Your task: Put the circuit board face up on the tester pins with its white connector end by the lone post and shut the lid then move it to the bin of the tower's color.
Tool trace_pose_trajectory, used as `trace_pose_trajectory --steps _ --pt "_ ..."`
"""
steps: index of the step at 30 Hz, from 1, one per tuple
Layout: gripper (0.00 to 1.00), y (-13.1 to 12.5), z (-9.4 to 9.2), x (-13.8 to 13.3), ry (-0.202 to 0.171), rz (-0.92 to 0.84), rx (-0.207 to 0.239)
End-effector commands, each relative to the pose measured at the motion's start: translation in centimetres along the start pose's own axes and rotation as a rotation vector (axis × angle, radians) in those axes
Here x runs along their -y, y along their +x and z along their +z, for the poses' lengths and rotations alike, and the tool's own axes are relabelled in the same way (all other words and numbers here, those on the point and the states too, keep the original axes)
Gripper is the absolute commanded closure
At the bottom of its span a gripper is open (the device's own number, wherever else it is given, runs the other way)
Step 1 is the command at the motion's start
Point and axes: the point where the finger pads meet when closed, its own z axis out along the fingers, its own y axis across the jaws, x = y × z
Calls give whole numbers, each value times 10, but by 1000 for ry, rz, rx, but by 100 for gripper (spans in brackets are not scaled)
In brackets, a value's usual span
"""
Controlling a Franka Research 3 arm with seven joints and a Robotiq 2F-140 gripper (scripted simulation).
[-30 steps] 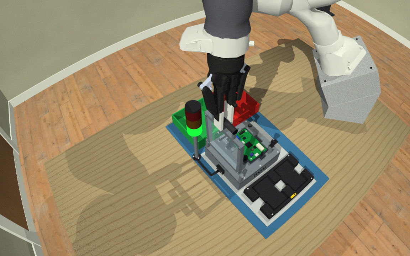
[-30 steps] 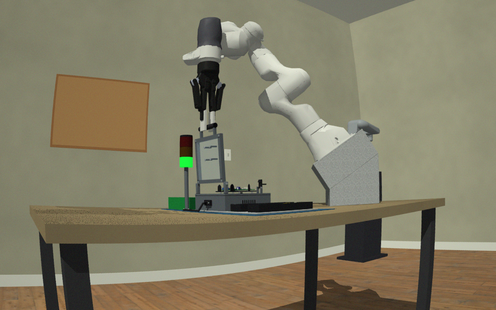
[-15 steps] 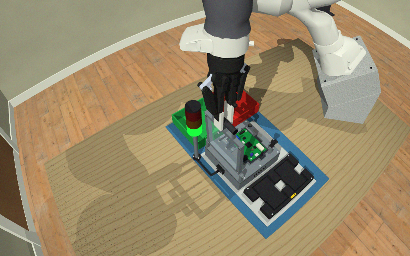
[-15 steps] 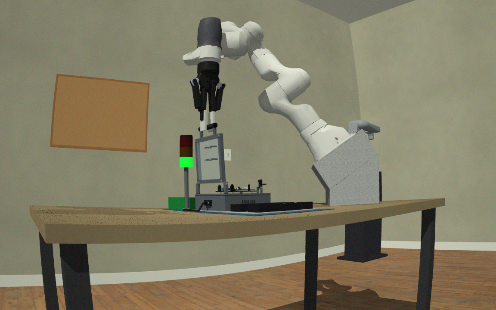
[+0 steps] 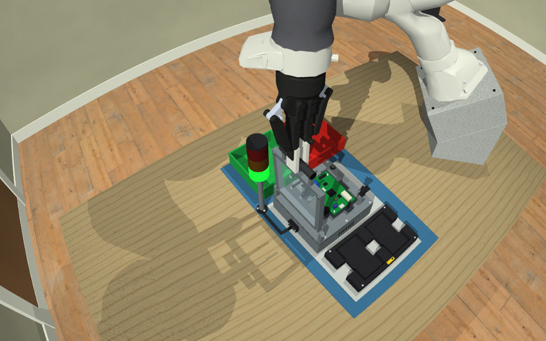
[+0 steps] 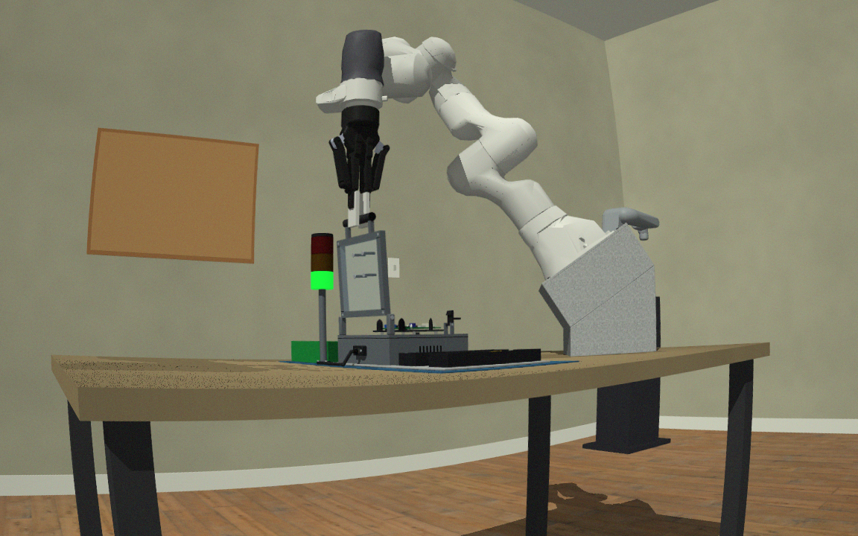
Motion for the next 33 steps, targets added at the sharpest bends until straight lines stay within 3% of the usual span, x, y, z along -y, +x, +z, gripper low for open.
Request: trace_pose_trajectory --steps 1,33 --pt "100 1 0 1 3 2 1" --pt "100 1 0 6 3 2 1"
